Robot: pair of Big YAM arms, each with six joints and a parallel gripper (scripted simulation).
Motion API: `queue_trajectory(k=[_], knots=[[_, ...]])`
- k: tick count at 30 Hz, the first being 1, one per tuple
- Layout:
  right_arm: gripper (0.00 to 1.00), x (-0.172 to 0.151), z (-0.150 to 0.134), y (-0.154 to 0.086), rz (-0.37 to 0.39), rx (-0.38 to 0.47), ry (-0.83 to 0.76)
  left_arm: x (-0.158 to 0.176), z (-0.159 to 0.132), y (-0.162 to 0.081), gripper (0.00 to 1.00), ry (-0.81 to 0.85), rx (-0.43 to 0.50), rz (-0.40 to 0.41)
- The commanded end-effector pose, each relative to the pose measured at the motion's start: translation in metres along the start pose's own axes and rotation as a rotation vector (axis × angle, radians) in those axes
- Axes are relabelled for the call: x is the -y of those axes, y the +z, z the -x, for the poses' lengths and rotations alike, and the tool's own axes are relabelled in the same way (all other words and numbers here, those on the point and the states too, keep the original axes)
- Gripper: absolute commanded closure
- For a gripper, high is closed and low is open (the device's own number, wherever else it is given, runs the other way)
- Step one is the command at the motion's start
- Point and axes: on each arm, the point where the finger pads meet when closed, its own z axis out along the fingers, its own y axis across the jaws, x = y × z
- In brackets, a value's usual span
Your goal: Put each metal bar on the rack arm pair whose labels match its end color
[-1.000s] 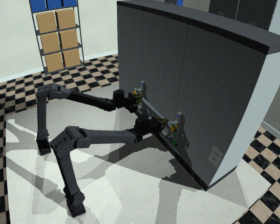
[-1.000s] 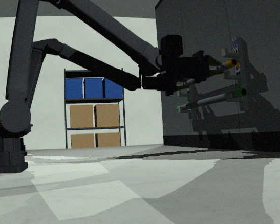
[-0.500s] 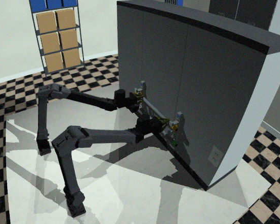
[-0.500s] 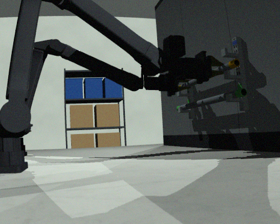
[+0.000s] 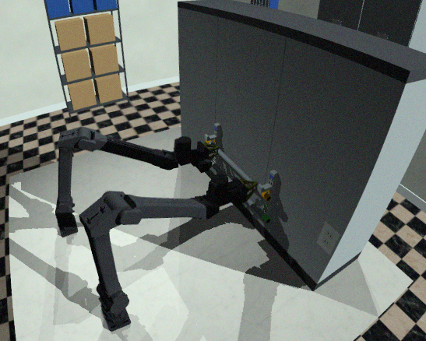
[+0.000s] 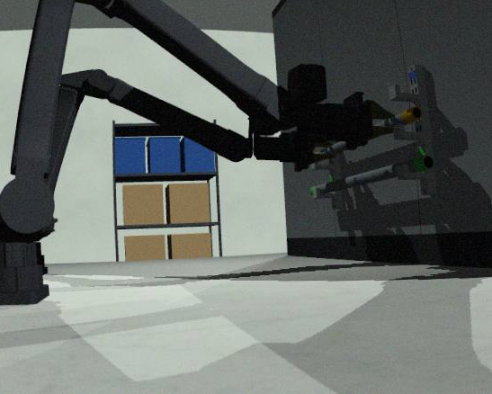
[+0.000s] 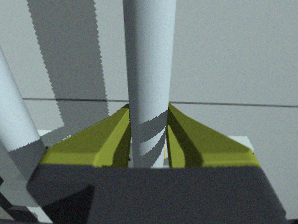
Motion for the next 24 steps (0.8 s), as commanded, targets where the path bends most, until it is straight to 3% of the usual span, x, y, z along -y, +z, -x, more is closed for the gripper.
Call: queue_trajectory(k=[1, 24], knots=[[1.0, 0.049, -0.003, 0.014, -0.094, -0.006, 0.02, -0.039, -0.005, 0.013, 1.0, -0.024, -0.007, 0.073], [1.0, 0.037, -0.003, 0.012, -0.094, -0.006, 0.02, -0.026, -0.005, 0.01, 1.0, -0.025, -0.007, 0.073]])
